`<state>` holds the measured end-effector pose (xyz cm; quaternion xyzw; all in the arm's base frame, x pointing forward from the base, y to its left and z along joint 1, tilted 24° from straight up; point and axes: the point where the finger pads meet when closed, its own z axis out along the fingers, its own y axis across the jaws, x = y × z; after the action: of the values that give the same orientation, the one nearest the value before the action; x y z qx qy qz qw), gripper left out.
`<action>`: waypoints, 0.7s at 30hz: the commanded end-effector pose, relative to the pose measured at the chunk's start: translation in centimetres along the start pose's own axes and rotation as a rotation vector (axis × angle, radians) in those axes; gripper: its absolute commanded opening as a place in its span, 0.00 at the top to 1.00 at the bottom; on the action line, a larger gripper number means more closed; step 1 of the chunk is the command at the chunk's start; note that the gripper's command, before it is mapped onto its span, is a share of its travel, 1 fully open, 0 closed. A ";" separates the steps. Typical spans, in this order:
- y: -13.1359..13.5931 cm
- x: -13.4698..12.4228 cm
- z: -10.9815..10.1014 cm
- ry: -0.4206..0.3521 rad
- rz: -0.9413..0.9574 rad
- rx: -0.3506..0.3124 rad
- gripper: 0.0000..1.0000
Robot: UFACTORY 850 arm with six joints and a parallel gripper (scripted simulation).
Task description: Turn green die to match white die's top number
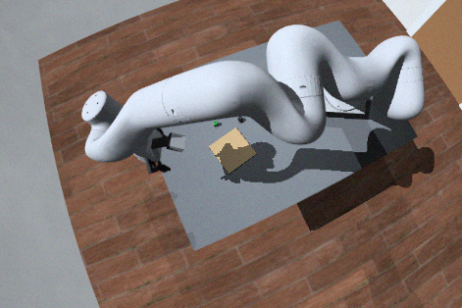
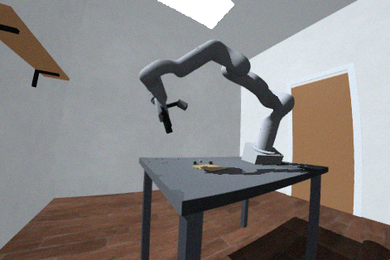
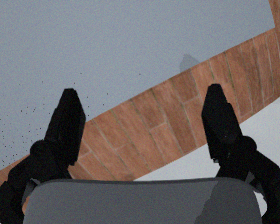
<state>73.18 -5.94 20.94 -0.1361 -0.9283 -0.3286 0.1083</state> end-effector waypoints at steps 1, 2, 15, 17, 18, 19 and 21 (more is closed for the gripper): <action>0.1 0.0 -0.1 -0.002 -0.001 0.000 0.00; 0.1 0.0 -0.1 -0.002 -0.001 0.000 0.00; 0.1 0.0 -0.1 -0.002 -0.001 0.000 0.00; 0.1 0.0 -0.1 -0.002 -0.001 0.000 0.00; 0.0 0.0 -0.1 -0.002 0.000 0.000 0.00; 0.0 0.0 -0.1 -0.004 0.006 -0.001 0.00; -0.4 0.0 -0.1 -0.015 0.046 -0.006 0.00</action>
<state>73.16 -5.96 20.91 -0.1390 -0.9279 -0.3285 0.1085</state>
